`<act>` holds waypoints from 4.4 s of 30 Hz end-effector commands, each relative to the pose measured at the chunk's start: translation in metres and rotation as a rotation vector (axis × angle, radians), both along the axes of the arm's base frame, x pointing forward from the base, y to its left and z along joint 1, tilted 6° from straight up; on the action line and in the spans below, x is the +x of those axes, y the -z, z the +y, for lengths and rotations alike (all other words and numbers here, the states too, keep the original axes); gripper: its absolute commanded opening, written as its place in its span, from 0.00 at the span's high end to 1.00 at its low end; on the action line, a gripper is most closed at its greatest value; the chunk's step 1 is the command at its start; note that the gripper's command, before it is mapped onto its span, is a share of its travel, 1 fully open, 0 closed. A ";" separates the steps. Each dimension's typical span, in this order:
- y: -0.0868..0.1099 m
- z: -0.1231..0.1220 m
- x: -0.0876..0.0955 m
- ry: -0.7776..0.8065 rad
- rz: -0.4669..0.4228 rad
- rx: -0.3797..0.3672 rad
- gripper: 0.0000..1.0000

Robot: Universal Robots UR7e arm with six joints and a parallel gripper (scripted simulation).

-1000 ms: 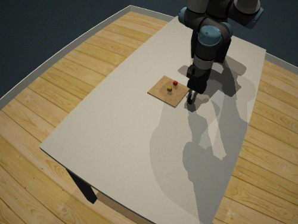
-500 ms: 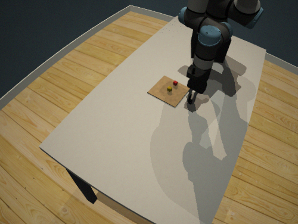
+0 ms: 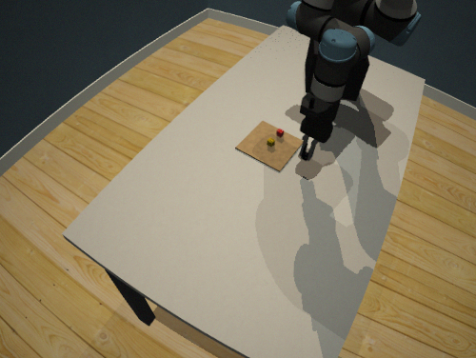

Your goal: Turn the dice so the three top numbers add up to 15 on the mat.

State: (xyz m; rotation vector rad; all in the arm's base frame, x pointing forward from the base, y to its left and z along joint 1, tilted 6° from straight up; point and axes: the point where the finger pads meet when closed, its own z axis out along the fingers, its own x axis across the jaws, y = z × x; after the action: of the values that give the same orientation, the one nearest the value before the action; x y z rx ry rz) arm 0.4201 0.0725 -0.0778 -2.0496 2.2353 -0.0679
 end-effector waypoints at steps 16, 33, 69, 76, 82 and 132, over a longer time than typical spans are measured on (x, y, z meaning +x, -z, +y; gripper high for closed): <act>-0.058 -0.003 -0.010 0.001 0.011 0.002 0.66; -0.068 -0.003 -0.011 0.001 0.011 0.002 0.66; -0.067 -0.002 -0.004 0.440 0.029 0.048 0.66; -0.066 -0.001 -0.003 0.587 0.035 0.063 0.66; -0.066 0.000 -0.003 0.704 0.040 0.075 0.66; -0.061 0.025 -0.006 1.739 0.080 0.183 0.66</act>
State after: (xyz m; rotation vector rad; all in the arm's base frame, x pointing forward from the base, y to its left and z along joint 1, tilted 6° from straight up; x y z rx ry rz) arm 0.4125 0.0946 -0.0166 0.2544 3.0356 0.0888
